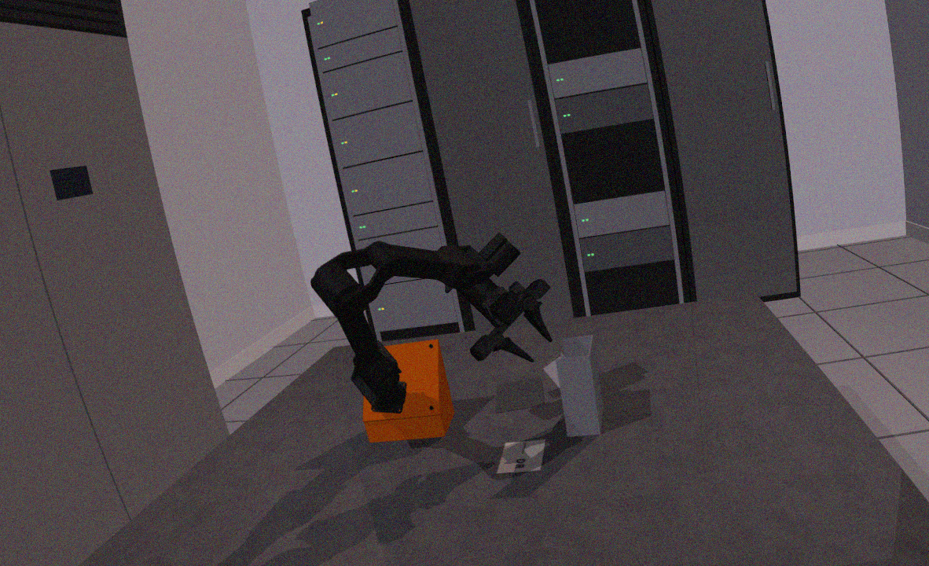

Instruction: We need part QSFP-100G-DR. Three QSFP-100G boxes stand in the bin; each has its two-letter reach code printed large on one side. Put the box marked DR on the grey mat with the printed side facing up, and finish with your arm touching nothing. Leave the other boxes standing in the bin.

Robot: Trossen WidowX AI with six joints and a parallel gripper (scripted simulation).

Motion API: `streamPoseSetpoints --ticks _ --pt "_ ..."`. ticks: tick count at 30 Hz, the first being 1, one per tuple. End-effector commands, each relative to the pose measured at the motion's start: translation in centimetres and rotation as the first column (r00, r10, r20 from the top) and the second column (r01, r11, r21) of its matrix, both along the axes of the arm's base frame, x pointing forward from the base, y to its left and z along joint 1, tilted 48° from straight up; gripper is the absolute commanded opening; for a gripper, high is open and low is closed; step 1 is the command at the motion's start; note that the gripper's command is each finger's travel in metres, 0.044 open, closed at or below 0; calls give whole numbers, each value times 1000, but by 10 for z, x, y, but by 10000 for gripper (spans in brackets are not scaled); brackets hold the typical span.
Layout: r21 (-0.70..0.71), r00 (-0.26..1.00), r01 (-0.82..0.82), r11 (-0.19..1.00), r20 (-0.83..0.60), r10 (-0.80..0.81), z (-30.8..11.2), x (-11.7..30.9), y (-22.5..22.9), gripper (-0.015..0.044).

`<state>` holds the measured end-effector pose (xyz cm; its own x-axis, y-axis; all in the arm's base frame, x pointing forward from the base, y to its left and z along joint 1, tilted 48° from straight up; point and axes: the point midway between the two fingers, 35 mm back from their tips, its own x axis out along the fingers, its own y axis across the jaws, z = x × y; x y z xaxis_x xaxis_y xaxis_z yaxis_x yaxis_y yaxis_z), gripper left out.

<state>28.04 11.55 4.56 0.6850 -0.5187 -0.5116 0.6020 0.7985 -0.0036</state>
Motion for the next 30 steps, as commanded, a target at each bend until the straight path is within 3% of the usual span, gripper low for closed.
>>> streamPoseSetpoints --ticks 1,21,30 --pt "66 998 60 996 33 -62 0 1 2 240" --pt "381 903 308 872 172 -394 9 1 7 240" --pt "392 897 314 865 175 -405 8 3 5 240"
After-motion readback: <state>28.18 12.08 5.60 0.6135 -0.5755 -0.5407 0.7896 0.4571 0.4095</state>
